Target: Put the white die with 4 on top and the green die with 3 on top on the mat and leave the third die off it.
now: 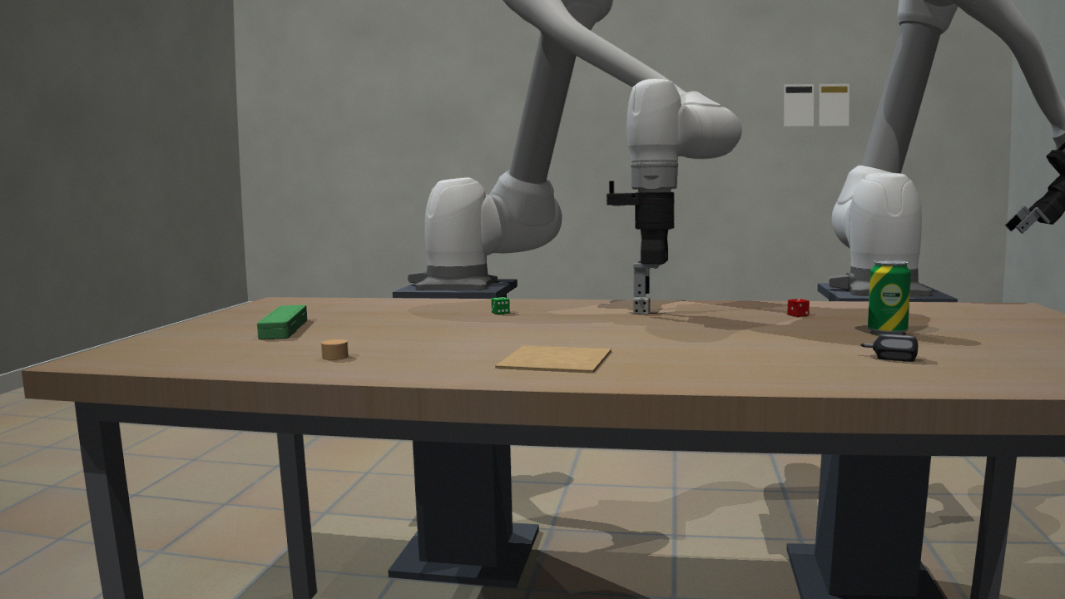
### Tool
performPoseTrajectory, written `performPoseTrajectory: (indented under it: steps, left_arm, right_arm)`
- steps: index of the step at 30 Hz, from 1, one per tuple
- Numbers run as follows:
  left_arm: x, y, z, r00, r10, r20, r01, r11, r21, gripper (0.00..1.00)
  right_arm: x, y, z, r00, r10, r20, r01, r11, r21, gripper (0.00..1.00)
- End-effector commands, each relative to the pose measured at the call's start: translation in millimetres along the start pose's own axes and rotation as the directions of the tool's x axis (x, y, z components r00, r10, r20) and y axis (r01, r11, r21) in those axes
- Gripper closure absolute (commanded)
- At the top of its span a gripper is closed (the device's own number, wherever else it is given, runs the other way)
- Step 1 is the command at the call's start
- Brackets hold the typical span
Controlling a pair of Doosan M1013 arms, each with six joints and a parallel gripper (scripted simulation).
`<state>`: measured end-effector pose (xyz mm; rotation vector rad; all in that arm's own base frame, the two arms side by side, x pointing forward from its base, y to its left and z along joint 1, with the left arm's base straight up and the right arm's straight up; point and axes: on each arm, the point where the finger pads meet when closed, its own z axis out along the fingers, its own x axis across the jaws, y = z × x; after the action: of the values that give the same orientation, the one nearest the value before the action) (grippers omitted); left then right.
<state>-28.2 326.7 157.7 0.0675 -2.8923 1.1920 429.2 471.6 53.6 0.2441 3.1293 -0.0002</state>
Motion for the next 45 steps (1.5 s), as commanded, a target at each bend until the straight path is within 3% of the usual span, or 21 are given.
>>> performPoseTrajectory:
  steps: [1,17,39,40,45]
  left_arm:
    - [4,-3,2,1.0,-0.007,-0.007,0.007,1.0,0.003,0.0]
    - [4,-3,2,1.0,-0.007,-0.007,0.007,1.0,0.003,0.0]
    - [4,-3,2,1.0,-0.007,-0.007,0.007,1.0,0.003,0.0]
    - [4,-3,2,1.0,-0.007,-0.007,0.007,1.0,0.003,0.0]
    - [4,-3,2,1.0,-0.007,-0.007,0.007,1.0,0.003,0.0]
  right_arm:
    - [1,-2,8,1.0,-0.002,-0.003,0.002,1.0,0.0,0.13]
    - [1,-2,33,1.0,-0.002,-0.003,0.002,1.0,0.0,0.13]
    - [1,-2,34,1.0,-0.002,-0.003,0.002,1.0,0.0,0.13]
    - [1,-2,34,1.0,-0.002,-0.003,0.002,1.0,0.0,0.43]
    - [1,-2,34,1.0,-0.002,-0.003,0.002,1.0,0.0,0.43]
